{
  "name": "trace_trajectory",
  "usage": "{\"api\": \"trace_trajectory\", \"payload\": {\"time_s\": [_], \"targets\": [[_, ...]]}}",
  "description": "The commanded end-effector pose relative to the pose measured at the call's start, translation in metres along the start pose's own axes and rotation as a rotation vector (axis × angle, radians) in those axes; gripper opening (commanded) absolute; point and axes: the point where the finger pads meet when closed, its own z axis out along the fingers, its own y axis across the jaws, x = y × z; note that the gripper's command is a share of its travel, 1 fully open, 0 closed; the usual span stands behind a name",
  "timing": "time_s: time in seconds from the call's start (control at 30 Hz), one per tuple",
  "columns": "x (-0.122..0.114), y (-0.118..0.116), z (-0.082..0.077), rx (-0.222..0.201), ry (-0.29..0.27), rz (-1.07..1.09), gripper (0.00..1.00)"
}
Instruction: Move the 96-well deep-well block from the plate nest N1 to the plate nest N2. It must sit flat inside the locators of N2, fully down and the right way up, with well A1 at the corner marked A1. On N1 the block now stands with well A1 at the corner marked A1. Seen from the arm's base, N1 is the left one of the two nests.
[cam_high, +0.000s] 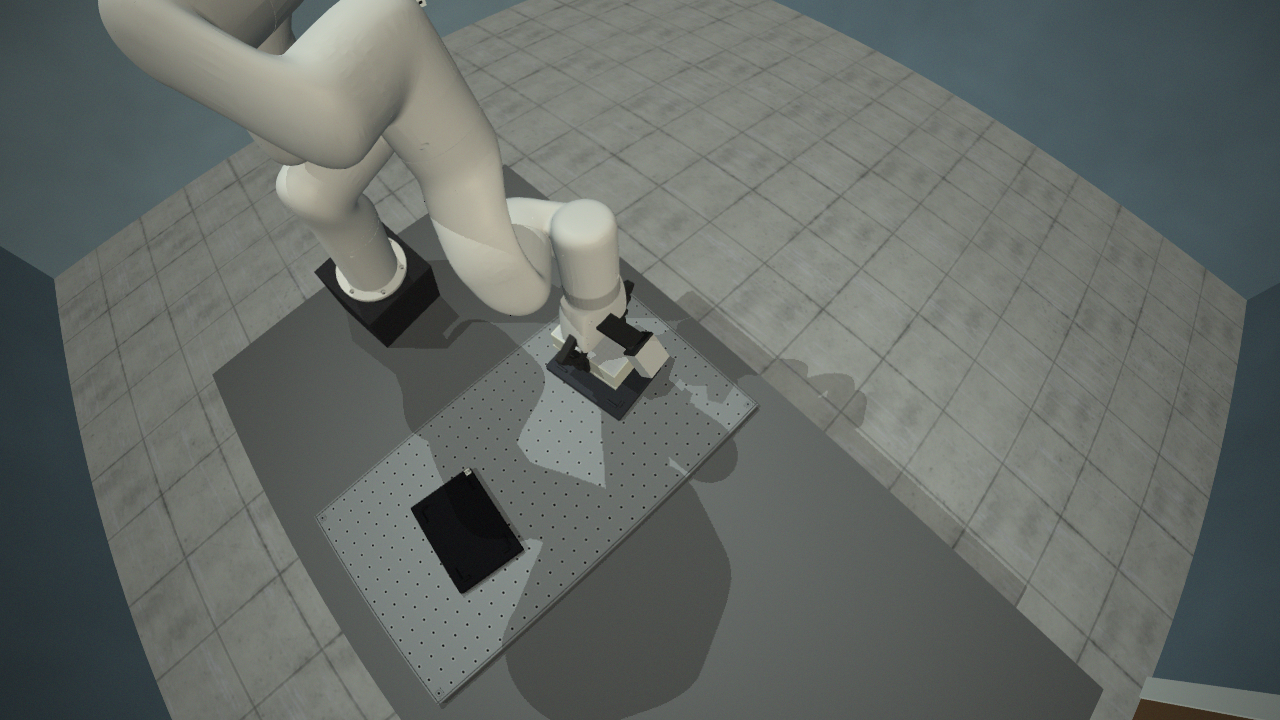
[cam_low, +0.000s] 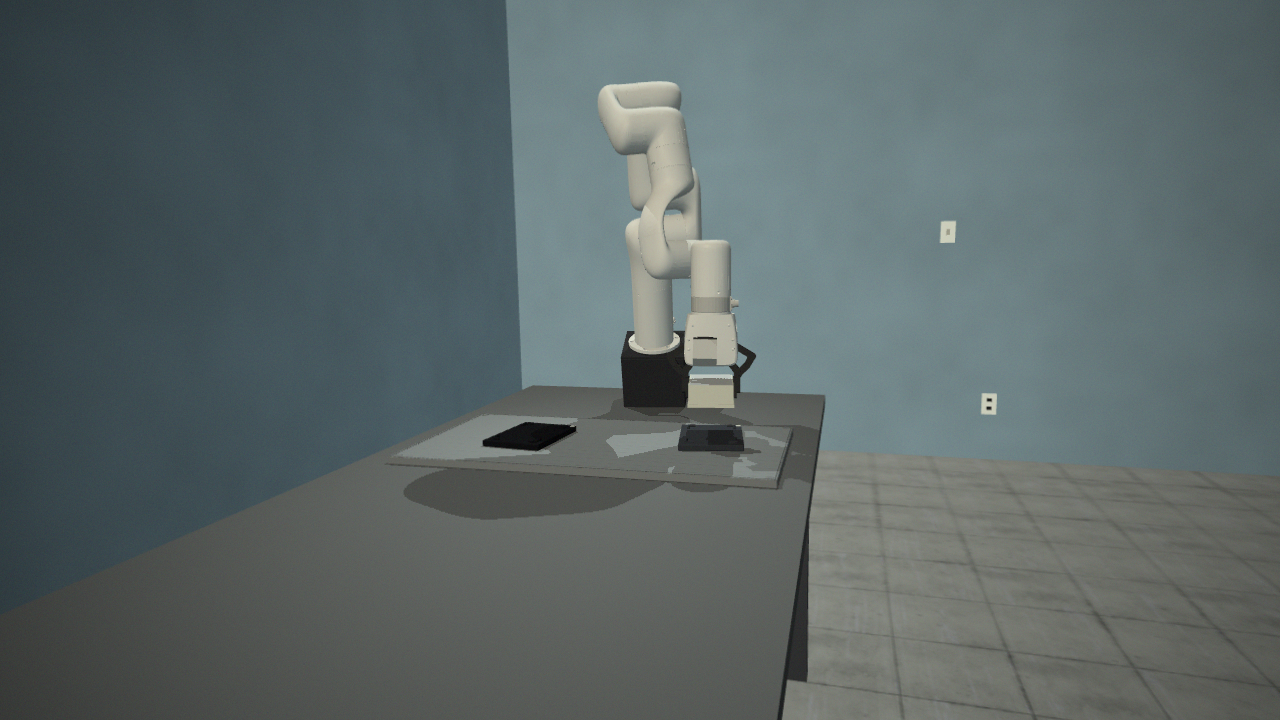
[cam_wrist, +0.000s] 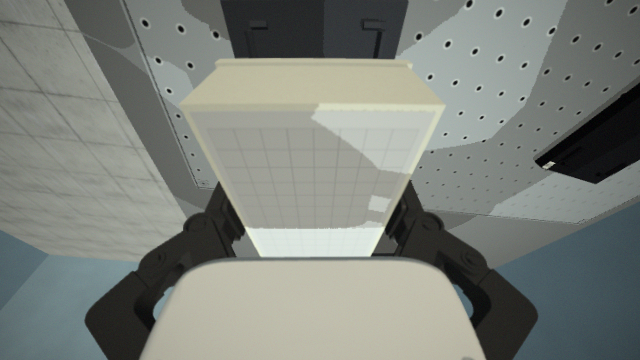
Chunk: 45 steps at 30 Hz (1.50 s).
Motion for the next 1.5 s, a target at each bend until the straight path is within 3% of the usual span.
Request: {"api": "trace_trajectory", "payload": {"time_s": [0.0, 0.37, 0.83, 1.1, 1.47], "targets": [[0.001, 0.000, -0.009, 0.002, 0.002, 0.000, 0.00], [0.002, 0.000, -0.023, 0.002, 0.002, 0.000, 0.00], [0.002, 0.000, -0.023, 0.002, 0.002, 0.000, 0.00], [0.001, 0.026, -0.023, 0.003, 0.001, 0.266, 0.00], [0.001, 0.056, -0.023, 0.002, 0.001, 0.267, 0.00]]}}
